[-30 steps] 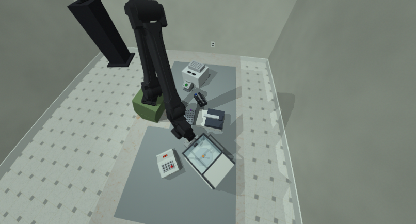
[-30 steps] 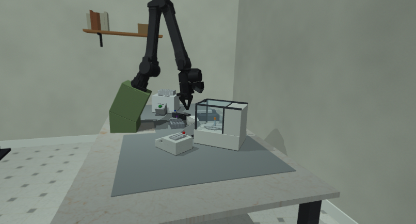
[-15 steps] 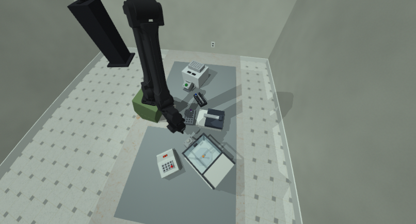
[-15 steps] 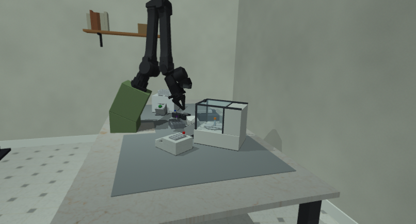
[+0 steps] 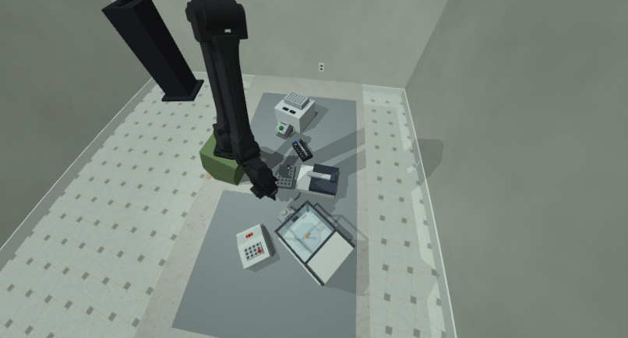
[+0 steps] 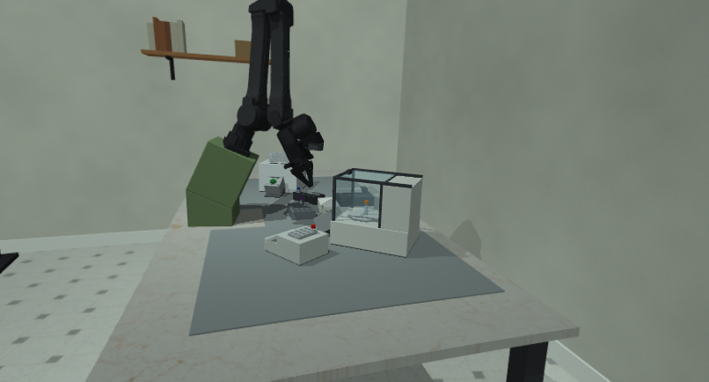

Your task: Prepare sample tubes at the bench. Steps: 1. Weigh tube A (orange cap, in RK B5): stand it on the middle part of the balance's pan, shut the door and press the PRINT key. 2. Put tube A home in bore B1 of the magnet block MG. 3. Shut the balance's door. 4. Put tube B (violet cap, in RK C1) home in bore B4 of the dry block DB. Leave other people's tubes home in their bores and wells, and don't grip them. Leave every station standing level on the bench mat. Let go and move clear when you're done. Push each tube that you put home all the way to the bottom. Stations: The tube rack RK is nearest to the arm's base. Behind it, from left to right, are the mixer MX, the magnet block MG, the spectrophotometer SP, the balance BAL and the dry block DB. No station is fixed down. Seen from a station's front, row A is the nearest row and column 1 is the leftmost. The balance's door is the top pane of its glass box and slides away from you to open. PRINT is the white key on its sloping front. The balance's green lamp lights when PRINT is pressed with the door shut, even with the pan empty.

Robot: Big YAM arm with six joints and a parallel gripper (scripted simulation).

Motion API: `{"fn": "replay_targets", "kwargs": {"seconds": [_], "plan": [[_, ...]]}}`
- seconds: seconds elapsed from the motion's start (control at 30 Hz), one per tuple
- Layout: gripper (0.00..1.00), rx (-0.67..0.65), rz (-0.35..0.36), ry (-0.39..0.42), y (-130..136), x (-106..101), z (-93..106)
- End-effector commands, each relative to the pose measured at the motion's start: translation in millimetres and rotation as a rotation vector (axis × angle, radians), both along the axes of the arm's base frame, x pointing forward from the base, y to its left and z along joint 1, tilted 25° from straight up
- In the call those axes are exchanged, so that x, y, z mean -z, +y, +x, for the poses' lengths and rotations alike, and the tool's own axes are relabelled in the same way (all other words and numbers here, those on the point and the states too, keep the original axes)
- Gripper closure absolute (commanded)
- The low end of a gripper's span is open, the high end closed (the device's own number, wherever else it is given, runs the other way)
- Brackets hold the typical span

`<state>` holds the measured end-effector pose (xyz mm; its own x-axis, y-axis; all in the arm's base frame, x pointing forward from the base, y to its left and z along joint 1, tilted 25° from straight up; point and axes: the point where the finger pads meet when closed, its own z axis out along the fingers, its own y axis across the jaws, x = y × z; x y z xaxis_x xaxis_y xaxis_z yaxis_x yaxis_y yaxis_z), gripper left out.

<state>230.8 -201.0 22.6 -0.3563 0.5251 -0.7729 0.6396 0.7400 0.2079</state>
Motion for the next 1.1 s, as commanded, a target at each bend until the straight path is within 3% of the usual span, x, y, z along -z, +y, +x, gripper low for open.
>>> {"fn": "replay_targets", "kwargs": {"seconds": [0.0, 0.2, 1.07], "plan": [[1.0, 0.001, -0.016, -0.013, -4.0, -5.8, 3.3], [1.0, -0.001, -0.019, -0.025, -7.6, -7.3, 11.9], [1.0, -0.002, -0.009, -0.016, -19.3, 22.6, 35.3]]}}
